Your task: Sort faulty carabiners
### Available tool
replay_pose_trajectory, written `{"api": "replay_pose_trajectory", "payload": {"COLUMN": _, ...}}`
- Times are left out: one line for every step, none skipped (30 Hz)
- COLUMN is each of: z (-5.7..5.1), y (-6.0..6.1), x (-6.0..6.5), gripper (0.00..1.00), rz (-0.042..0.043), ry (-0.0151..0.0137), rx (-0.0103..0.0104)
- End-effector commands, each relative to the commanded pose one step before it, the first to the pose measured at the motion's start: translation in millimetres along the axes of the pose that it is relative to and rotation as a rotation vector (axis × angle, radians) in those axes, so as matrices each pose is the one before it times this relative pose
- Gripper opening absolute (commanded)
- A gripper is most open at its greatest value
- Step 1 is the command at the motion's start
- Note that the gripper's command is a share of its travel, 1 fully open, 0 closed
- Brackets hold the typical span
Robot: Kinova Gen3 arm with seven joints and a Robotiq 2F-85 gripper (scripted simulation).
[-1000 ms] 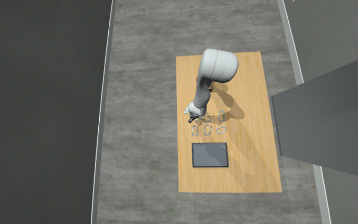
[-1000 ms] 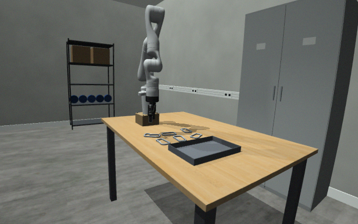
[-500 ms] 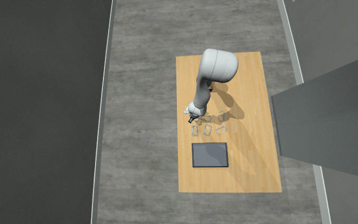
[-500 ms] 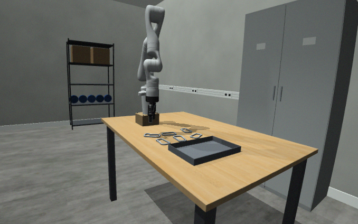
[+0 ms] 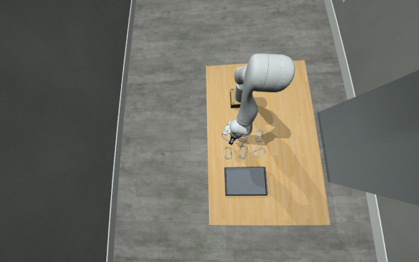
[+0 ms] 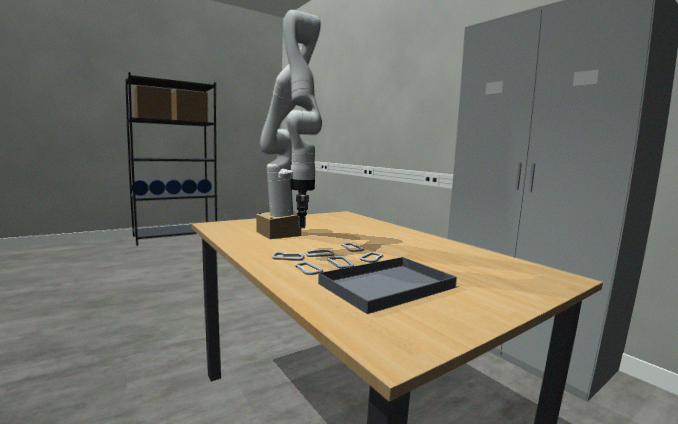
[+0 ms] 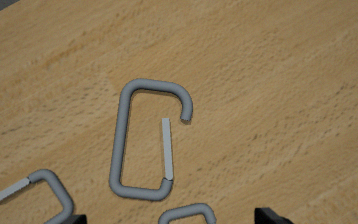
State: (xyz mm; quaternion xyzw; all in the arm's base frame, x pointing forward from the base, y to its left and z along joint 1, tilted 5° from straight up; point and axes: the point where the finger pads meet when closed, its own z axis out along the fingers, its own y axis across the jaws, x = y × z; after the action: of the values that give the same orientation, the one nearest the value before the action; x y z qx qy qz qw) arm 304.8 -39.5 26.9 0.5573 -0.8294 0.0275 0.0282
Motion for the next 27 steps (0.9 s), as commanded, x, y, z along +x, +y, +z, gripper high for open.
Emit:
{"api": "replay_pose_trajectory", "payload": {"z": -1.73, "y": 0.15, "x": -6.57, "gripper": 1.0, "rz": -0.01958, "ry": -0.0009, "rx": 0.00555}}
{"api": "replay_pose_trajectory", "payload": {"z": 0.0, "y": 0.0, "x": 0.0, "gripper": 1.0, "rz": 0.0, "ry": 0.0, "rx": 0.0}}
{"api": "replay_pose_trajectory", "payload": {"z": 0.0, "y": 0.0, "x": 0.0, "gripper": 1.0, "rz": 0.0, "ry": 0.0, "rx": 0.0}}
{"api": "replay_pose_trajectory", "payload": {"z": -8.17, "y": 18.88, "x": -46.01, "gripper": 1.0, "rz": -0.13483, "ry": 0.00084, "rx": 0.00032}}
{"api": "replay_pose_trajectory", "payload": {"z": 0.0, "y": 0.0, "x": 0.0, "gripper": 1.0, "rz": 0.0, "ry": 0.0, "rx": 0.0}}
{"api": "replay_pose_trajectory", "payload": {"z": 0.0, "y": 0.0, "x": 0.0, "gripper": 1.0, "rz": 0.0, "ry": 0.0, "rx": 0.0}}
{"api": "replay_pose_trajectory", "payload": {"z": 0.0, "y": 0.0, "x": 0.0, "gripper": 1.0, "rz": 0.0, "ry": 0.0, "rx": 0.0}}
{"api": "replay_pose_trajectory", "payload": {"z": 0.0, "y": 0.0, "x": 0.0, "gripper": 1.0, "rz": 0.0, "ry": 0.0, "rx": 0.0}}
{"api": "replay_pose_trajectory", "payload": {"z": 0.0, "y": 0.0, "x": 0.0, "gripper": 1.0, "rz": 0.0, "ry": 0.0, "rx": 0.0}}
{"api": "replay_pose_trajectory", "payload": {"z": 0.0, "y": 0.0, "x": 0.0, "gripper": 1.0, "rz": 0.0, "ry": 0.0, "rx": 0.0}}
{"api": "replay_pose_trajectory", "payload": {"z": 0.0, "y": 0.0, "x": 0.0, "gripper": 1.0, "rz": 0.0, "ry": 0.0, "rx": 0.0}}
{"api": "replay_pose_trajectory", "payload": {"z": 0.0, "y": 0.0, "x": 0.0, "gripper": 1.0, "rz": 0.0, "ry": 0.0, "rx": 0.0}}
{"api": "replay_pose_trajectory", "payload": {"z": 0.0, "y": 0.0, "x": 0.0, "gripper": 1.0, "rz": 0.0, "ry": 0.0, "rx": 0.0}}
{"api": "replay_pose_trajectory", "payload": {"z": 0.0, "y": 0.0, "x": 0.0, "gripper": 1.0, "rz": 0.0, "ry": 0.0, "rx": 0.0}}
{"api": "replay_pose_trajectory", "payload": {"z": 0.0, "y": 0.0, "x": 0.0, "gripper": 1.0, "rz": 0.0, "ry": 0.0, "rx": 0.0}}
{"api": "replay_pose_trajectory", "payload": {"z": 0.0, "y": 0.0, "x": 0.0, "gripper": 1.0, "rz": 0.0, "ry": 0.0, "rx": 0.0}}
{"api": "replay_pose_trajectory", "payload": {"z": 0.0, "y": 0.0, "x": 0.0, "gripper": 1.0, "rz": 0.0, "ry": 0.0, "rx": 0.0}}
{"api": "replay_pose_trajectory", "payload": {"z": 0.0, "y": 0.0, "x": 0.0, "gripper": 1.0, "rz": 0.0, "ry": 0.0, "rx": 0.0}}
{"api": "replay_pose_trajectory", "payload": {"z": 0.0, "y": 0.0, "x": 0.0, "gripper": 1.0, "rz": 0.0, "ry": 0.0, "rx": 0.0}}
{"api": "replay_pose_trajectory", "payload": {"z": 0.0, "y": 0.0, "x": 0.0, "gripper": 1.0, "rz": 0.0, "ry": 0.0, "rx": 0.0}}
{"api": "replay_pose_trajectory", "payload": {"z": 28.55, "y": 2.87, "x": -9.0, "gripper": 1.0, "rz": -0.02888, "ry": -0.00042, "rx": 0.00057}}
{"api": "replay_pose_trajectory", "payload": {"z": 0.0, "y": 0.0, "x": 0.0, "gripper": 1.0, "rz": 0.0, "ry": 0.0, "rx": 0.0}}
{"api": "replay_pose_trajectory", "payload": {"z": 0.0, "y": 0.0, "x": 0.0, "gripper": 1.0, "rz": 0.0, "ry": 0.0, "rx": 0.0}}
{"api": "replay_pose_trajectory", "payload": {"z": 0.0, "y": 0.0, "x": 0.0, "gripper": 1.0, "rz": 0.0, "ry": 0.0, "rx": 0.0}}
{"api": "replay_pose_trajectory", "payload": {"z": 0.0, "y": 0.0, "x": 0.0, "gripper": 1.0, "rz": 0.0, "ry": 0.0, "rx": 0.0}}
{"api": "replay_pose_trajectory", "payload": {"z": 0.0, "y": 0.0, "x": 0.0, "gripper": 1.0, "rz": 0.0, "ry": 0.0, "rx": 0.0}}
{"api": "replay_pose_trajectory", "payload": {"z": 0.0, "y": 0.0, "x": 0.0, "gripper": 1.0, "rz": 0.0, "ry": 0.0, "rx": 0.0}}
